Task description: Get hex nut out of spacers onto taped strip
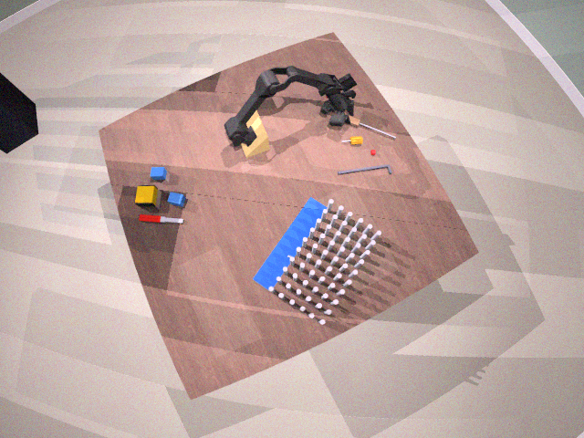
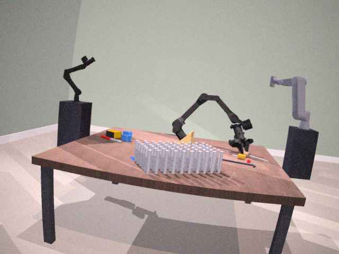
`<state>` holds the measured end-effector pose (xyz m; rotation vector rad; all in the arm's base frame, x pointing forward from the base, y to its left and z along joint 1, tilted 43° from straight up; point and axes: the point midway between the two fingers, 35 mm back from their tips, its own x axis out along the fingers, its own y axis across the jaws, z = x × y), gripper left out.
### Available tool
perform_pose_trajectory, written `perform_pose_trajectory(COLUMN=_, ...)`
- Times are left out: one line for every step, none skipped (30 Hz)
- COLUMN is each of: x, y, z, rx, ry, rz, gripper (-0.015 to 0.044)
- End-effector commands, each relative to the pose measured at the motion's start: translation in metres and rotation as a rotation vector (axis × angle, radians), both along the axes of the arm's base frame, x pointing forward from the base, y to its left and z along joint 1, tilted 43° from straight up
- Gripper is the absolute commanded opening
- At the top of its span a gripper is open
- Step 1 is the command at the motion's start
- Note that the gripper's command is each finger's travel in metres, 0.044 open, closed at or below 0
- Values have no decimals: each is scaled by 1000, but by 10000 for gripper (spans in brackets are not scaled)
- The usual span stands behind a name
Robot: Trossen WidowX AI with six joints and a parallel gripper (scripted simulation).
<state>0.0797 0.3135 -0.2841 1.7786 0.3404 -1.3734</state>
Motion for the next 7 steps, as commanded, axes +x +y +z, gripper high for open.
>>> perform_pose_trajectory(x=0, y=1, z=0, rx=2, ry=0, rz=0, gripper=289)
perform_pose_trajectory(x=0, y=1, z=0, rx=2, ry=0, rz=0, gripper=315)
perform_pose_trajectory(x=0, y=1, z=0, rx=2, ry=0, rz=0, gripper=341)
perform_pose_trajectory(x=0, y=1, z=0, rx=2, ry=0, rz=0, gripper=368)
perform_pose_trajectory(x=0, y=1, z=0, rx=2, ry=0, rz=0, gripper=394)
perform_pose_trajectory(x=0, y=1, z=0, rx=2, ry=0, rz=0, gripper=420)
perform_pose_trajectory(x=0, y=1, z=0, rx=2, ry=0, rz=0, gripper=440)
